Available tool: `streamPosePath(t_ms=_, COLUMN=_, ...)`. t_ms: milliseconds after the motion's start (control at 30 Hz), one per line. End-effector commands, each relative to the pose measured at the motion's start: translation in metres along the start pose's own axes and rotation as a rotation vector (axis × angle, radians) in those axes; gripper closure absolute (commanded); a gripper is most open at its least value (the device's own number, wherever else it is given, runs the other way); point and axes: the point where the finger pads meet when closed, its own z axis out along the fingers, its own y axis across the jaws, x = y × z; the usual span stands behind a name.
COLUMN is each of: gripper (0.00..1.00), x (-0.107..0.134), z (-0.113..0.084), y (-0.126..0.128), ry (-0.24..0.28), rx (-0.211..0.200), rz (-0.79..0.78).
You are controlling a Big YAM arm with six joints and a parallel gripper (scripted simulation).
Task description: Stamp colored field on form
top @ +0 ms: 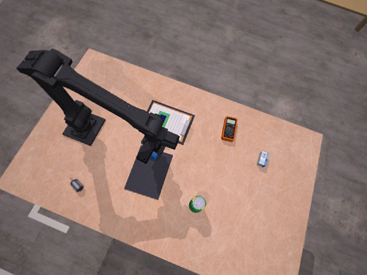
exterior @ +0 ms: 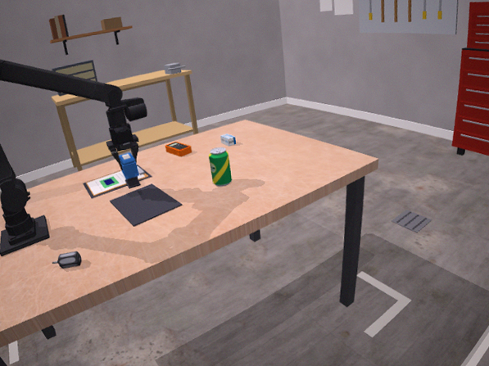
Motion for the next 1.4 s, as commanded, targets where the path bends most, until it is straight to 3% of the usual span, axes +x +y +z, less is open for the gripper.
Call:
streamPosePath(t_ms=0, gripper=0.72, x=-0.059, z=-0.012, y=0.032, ry=0.011, rx=-0.036, rz=-0.092)
streamPosePath(t_ms=133, gripper=0.72, x=-0.093, z=-0.011, y=0.031, ry=0.008, rx=-0.036, rz=-0.088)
streamPosePath(t_ms=200, gripper=0.72, x=-0.085, z=-0.011, y=0.032, ry=0.008, rx=-0.036, rz=-0.111)
streamPosePath(t_ms=400, gripper=0.72, x=-0.086, z=-0.012, y=0.032, ry=0.005, rx=-0.039, rz=-0.111)
streamPosePath(t_ms=467, gripper=0.72, x=-0.096, z=-0.012, y=0.031, ry=0.004, rx=-0.038, rz=-0.088)
streamPosePath(t_ms=800, gripper=0.72, x=-0.09, z=-0.014, y=0.032, ry=0.006, rx=-0.026, rz=-0.097)
streamPosePath(t_ms=1300, gripper=0.72, x=-0.09, z=-0.013, y=0.037, ry=0.003, rx=-0.047, rz=-0.096)
streamPosePath(t_ms=1367, gripper=0.72, x=-0.089, z=0.0, y=0.026, ry=0.007, rx=-0.02, rz=-0.096)
